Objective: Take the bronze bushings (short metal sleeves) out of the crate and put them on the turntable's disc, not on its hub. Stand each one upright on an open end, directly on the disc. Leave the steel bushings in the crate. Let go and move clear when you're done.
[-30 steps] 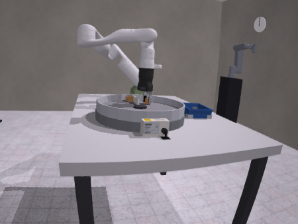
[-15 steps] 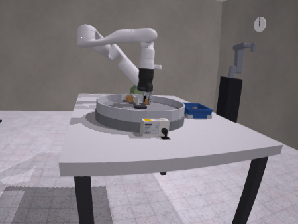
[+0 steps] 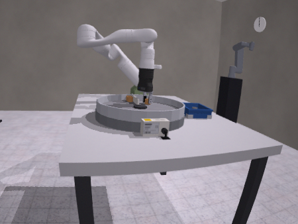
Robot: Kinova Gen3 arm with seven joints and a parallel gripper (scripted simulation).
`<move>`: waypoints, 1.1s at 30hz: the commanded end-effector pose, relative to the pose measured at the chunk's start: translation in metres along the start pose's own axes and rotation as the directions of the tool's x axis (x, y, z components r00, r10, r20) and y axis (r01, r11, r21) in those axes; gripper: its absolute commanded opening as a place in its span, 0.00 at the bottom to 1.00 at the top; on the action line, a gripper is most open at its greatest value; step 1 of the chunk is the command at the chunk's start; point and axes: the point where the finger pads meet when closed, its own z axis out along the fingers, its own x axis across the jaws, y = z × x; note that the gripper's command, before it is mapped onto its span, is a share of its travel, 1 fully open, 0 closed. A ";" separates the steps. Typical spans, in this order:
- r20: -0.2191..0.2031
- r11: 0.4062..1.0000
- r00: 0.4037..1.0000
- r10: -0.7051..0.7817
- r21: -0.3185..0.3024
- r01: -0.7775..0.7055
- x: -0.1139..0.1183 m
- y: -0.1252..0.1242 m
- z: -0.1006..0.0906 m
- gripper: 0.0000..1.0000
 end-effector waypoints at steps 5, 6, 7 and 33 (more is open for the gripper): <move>-0.002 1.000 1.000 0.004 0.001 -0.004 0.000 -0.001 0.002 0.00; -0.002 1.000 1.000 0.004 0.001 -0.004 0.000 -0.001 0.002 0.00; -0.002 1.000 1.000 0.004 0.001 -0.004 0.000 -0.001 0.002 0.00; -0.002 1.000 1.000 0.004 0.001 -0.004 0.000 -0.001 0.002 0.77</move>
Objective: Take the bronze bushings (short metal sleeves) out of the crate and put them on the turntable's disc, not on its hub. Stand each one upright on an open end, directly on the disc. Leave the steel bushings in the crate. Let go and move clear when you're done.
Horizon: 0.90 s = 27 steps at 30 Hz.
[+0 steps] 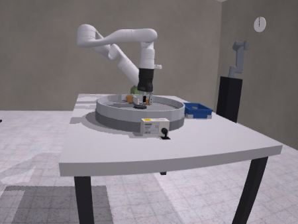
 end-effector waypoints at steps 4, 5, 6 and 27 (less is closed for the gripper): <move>-0.002 1.000 1.000 0.004 0.001 -0.004 0.000 -0.001 0.002 0.77; -0.002 1.000 1.000 0.004 0.001 -0.004 0.000 -0.001 0.002 0.77; -0.002 1.000 1.000 0.004 0.001 -0.004 0.000 -0.001 0.002 0.77; -0.003 1.000 1.000 0.005 0.003 -0.005 0.002 0.000 -0.032 0.77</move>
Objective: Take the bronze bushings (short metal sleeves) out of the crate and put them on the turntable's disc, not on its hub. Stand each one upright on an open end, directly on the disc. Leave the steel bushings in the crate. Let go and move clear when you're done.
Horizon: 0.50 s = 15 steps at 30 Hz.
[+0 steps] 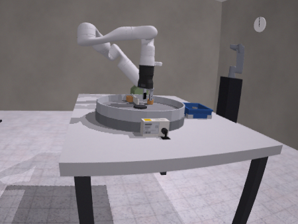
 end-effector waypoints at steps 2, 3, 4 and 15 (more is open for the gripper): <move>-0.010 1.000 1.000 0.000 -0.008 0.000 0.003 0.002 -0.025 0.77; -0.010 1.000 1.000 0.000 -0.008 0.000 0.003 0.002 -0.025 0.77; -0.010 1.000 1.000 0.000 -0.008 0.000 0.003 0.002 -0.025 0.77; -0.009 1.000 1.000 -0.003 -0.009 0.003 0.002 0.002 -0.037 0.77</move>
